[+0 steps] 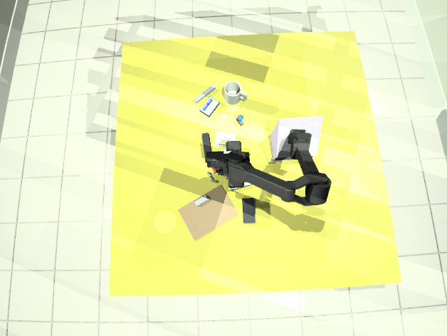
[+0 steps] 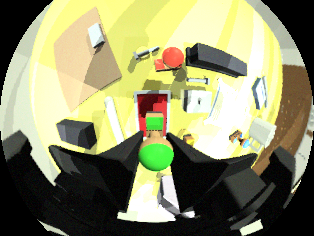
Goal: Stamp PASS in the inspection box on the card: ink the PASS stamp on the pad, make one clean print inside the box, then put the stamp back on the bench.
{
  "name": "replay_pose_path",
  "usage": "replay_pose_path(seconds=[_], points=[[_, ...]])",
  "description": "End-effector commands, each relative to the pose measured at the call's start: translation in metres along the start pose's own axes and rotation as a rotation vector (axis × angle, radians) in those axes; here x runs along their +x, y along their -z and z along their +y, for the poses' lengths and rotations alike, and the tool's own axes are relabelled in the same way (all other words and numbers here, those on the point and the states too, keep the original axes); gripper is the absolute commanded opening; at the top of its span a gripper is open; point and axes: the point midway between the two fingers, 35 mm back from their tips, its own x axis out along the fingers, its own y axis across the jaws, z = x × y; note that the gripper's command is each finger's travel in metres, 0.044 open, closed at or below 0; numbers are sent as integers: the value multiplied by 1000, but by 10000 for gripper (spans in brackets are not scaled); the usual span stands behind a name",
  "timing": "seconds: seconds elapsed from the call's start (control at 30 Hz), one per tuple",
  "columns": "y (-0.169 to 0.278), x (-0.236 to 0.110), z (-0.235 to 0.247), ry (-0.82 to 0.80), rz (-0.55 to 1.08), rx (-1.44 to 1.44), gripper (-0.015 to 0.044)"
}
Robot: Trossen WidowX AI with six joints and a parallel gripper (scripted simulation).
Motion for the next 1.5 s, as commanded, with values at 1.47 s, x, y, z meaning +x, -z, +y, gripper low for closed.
replay_pose_path(seconds=[1.47], points=[[1, 33, 1, -4, 2, 1, 0]])
